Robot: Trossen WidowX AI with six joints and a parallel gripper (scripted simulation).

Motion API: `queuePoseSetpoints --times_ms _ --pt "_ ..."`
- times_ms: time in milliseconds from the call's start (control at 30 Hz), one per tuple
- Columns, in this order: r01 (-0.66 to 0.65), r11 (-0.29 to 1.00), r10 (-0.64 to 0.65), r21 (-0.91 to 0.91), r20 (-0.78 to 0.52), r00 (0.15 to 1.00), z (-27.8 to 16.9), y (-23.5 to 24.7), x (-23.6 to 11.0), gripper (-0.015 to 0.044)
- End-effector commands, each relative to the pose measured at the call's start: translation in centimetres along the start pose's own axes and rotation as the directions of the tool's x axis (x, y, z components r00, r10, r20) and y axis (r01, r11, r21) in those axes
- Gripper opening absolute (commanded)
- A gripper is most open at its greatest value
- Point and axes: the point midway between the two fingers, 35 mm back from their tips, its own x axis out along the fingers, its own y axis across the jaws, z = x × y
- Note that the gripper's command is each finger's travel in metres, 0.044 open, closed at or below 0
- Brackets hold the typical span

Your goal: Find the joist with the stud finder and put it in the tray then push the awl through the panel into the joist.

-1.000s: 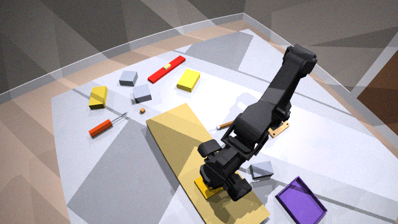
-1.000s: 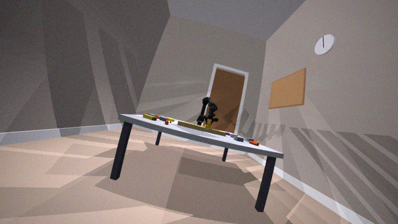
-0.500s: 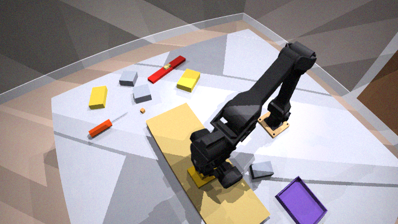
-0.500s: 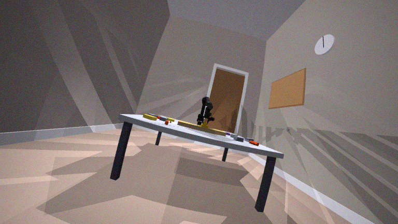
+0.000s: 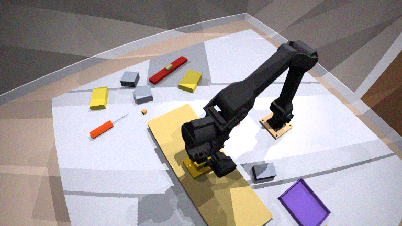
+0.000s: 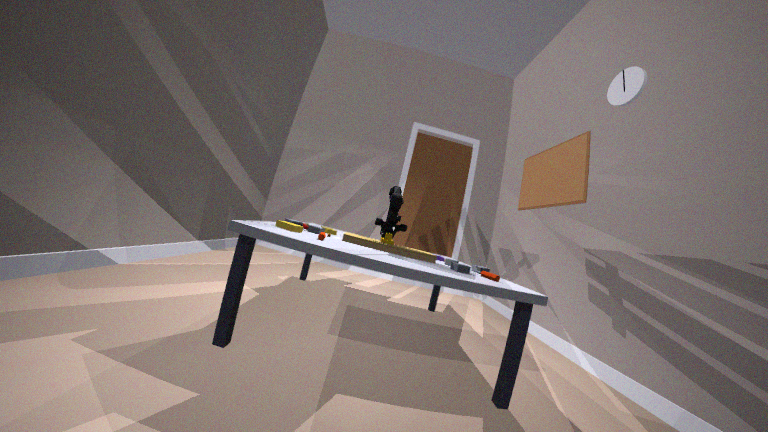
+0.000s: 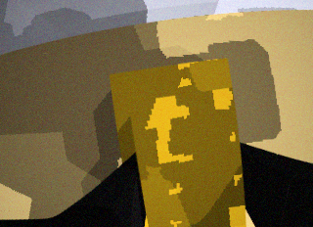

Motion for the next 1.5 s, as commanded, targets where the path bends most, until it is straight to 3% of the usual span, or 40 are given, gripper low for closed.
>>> queuePoseSetpoints --times_ms 0,1467 --pt "0.003 1.0 -0.003 -0.001 -0.001 1.0 -0.1 -1.4 0.1 0.0" --pt "0.015 1.0 -0.015 -0.005 -0.002 1.0 -0.1 -13.8 -0.1 0.0"
